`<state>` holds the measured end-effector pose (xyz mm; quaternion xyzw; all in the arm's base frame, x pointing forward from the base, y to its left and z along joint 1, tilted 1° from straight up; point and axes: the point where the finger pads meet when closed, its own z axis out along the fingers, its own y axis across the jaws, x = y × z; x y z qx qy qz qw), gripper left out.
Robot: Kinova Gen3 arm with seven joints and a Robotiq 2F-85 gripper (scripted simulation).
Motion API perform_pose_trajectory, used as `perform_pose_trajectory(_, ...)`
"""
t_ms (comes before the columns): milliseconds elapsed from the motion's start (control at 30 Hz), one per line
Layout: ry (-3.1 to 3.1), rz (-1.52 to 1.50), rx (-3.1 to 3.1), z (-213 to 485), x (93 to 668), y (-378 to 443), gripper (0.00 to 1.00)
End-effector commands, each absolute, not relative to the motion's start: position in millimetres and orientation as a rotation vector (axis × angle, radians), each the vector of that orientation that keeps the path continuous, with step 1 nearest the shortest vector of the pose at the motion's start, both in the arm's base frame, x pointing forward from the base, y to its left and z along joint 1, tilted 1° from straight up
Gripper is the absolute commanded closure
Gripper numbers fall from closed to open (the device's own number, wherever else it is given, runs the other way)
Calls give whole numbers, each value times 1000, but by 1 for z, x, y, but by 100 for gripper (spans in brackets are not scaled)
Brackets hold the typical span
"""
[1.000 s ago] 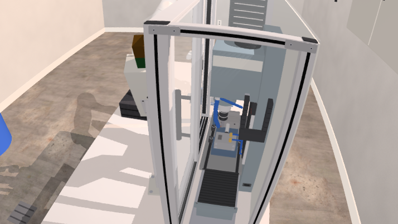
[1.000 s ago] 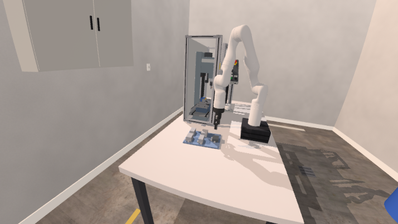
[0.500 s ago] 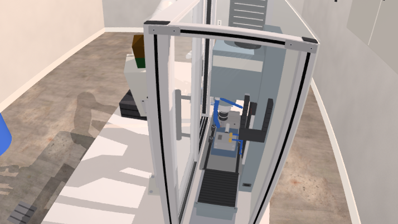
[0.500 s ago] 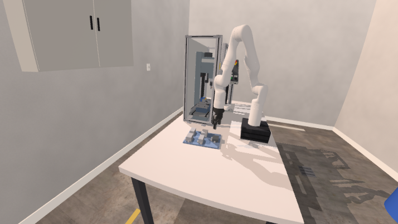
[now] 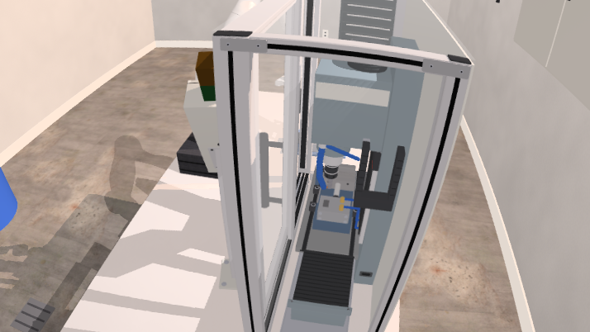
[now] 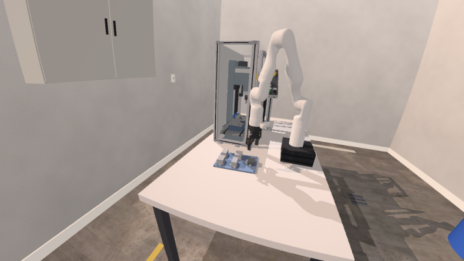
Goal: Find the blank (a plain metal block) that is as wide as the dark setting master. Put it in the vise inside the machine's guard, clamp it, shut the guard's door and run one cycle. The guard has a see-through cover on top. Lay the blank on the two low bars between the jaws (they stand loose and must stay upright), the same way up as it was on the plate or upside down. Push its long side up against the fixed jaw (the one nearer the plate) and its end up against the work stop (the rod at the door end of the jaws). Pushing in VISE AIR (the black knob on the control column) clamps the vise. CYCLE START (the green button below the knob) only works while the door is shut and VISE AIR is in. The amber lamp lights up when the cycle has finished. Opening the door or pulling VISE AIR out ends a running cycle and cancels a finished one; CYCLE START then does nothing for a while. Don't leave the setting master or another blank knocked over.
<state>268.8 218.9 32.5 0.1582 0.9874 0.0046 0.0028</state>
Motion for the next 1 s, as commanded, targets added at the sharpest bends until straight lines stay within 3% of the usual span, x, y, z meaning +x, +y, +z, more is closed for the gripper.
perform_pose_trajectory(0, 3079, 16, 591, 33, 269, 219, 0)
perform_pose_trajectory(967, 2967, 17, 1017, 33, 269, 219, 0)
